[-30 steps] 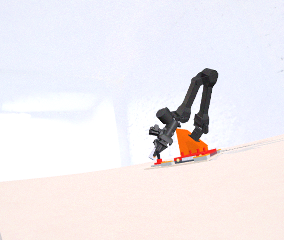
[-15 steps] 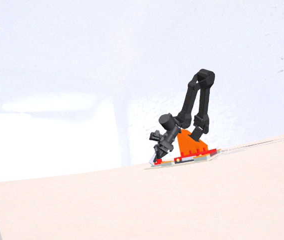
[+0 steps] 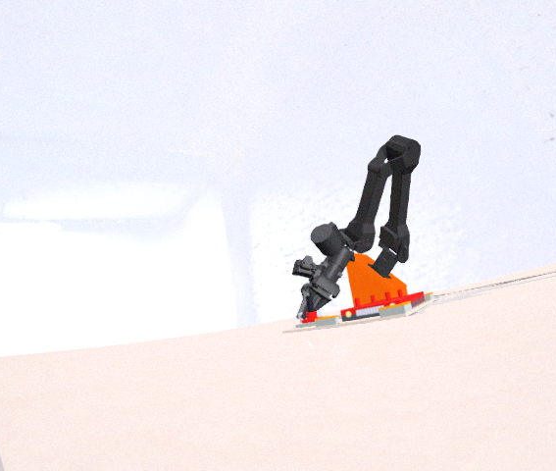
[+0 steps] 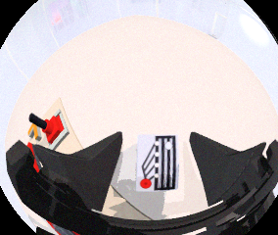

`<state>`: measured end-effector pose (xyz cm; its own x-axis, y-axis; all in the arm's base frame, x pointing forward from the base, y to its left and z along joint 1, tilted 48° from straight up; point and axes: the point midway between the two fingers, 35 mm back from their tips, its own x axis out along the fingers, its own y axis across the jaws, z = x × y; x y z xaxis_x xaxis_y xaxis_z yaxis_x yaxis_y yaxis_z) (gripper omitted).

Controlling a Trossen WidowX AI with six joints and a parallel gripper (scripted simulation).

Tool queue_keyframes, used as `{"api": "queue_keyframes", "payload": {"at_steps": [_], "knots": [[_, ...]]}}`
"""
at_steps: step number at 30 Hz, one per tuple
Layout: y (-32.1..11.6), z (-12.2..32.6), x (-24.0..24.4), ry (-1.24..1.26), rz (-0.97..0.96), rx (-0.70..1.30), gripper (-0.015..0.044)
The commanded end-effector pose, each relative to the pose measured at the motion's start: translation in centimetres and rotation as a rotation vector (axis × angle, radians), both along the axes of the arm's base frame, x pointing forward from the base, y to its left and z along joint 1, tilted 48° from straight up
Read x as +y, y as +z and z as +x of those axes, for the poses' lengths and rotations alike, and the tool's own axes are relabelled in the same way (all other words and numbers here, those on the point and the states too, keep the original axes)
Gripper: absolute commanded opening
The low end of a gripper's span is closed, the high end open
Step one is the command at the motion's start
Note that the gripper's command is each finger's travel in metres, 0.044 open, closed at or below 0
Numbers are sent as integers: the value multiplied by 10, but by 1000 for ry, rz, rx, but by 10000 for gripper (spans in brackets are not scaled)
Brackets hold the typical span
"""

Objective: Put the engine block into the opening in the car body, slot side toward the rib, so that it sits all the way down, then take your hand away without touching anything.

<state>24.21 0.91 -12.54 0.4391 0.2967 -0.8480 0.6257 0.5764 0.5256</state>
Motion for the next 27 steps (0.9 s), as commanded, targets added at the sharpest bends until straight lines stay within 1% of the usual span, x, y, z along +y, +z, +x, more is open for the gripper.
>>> {"api": "queue_keyframes", "payload": {"at_steps": [1, 2, 10, 20, 27], "knots": [[0, 0, 0, 0, 0, 1, 420], [0, 0, 0, 0, 0, 1, 440], [4, -2, -2, 3, 5, 8, 440], [37, -19, -13, 6, 8, 15, 440], [37, -14, -14, 1, 4, 6, 440]]}}
